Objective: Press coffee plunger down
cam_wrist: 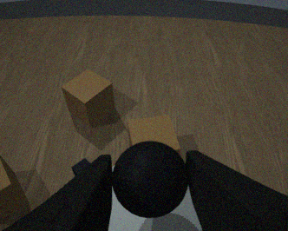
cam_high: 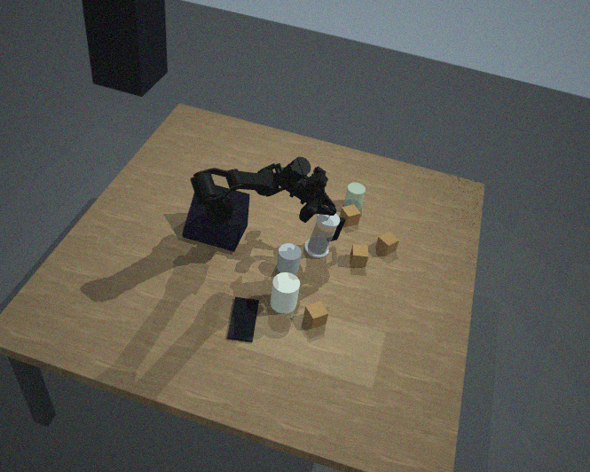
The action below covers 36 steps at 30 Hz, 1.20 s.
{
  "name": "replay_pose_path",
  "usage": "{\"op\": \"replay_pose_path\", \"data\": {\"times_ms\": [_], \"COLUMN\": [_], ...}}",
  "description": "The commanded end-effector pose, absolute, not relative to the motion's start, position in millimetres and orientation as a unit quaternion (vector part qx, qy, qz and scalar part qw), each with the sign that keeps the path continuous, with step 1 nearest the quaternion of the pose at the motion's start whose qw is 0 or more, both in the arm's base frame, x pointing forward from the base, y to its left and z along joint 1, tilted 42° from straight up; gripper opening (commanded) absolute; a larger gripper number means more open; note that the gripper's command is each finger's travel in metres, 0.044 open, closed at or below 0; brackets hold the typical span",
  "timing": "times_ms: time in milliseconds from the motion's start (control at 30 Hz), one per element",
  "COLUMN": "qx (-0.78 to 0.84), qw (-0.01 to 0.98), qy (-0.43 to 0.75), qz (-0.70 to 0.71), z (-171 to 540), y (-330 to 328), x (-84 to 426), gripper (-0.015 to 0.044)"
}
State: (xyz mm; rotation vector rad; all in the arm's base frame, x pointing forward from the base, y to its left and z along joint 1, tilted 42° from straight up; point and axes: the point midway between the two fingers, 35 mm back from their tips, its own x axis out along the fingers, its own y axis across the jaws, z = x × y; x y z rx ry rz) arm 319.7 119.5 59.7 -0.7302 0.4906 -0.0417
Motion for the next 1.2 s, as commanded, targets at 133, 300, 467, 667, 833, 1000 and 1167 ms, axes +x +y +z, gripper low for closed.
{"op": "replay_pose_path", "data": {"times_ms": [133,300,467,667,833,1000,1167], "qx": [-0.354,-0.354,-0.354,-0.353,-0.357,-0.357,-0.357], "qw": [0.904,0.904,0.904,0.903,0.901,0.901,0.901], "qy": [0.238,0.238,0.238,0.245,0.245,0.245,0.245], "qz": [-0.02,-0.02,-0.02,-0.022,-0.025,-0.025,-0.025], "z": [59,59,59,86,124,123,123], "y": [119,119,119,143,162,161,161], "x": [320,320,320,309,289,289,289], "gripper": [0.026,0.0391,0.044,0.044,0.044,0.044,0.044]}}
